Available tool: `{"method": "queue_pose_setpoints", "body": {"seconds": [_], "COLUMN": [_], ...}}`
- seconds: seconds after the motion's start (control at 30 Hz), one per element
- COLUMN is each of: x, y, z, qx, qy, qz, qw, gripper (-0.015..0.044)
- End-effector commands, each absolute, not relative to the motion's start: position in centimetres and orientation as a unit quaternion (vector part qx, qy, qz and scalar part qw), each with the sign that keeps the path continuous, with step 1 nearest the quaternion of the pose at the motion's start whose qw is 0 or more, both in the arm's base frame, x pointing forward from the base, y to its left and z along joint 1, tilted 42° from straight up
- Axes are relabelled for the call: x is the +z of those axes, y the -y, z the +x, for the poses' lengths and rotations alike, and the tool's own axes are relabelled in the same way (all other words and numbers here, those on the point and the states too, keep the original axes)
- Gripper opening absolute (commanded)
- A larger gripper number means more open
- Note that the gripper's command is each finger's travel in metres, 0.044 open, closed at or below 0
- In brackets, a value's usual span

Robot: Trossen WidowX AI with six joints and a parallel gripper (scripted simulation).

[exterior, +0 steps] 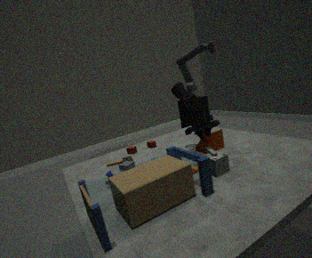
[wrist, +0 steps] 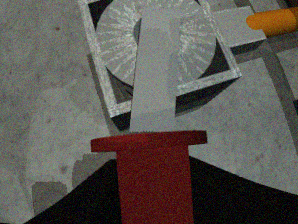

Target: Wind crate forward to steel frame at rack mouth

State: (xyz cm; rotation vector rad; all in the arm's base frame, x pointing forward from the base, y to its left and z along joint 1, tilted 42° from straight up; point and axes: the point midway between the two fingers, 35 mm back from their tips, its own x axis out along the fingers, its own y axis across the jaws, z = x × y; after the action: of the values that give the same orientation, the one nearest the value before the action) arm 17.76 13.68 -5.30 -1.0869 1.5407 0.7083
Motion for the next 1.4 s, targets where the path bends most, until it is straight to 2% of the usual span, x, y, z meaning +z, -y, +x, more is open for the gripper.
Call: {"method": "queue_pose_setpoints", "body": {"seconds": [0.0,1.37], "x": [-5.2,-5.3], "y": [-12.9,-11.7], "z": [18.9,23.6], "qx": [0.286,0.285], "qy": [-0.643,-0.642], "qz": [-0.465,-0.466], "qw": [0.537,0.538], "gripper": [0.0,0.0]}}
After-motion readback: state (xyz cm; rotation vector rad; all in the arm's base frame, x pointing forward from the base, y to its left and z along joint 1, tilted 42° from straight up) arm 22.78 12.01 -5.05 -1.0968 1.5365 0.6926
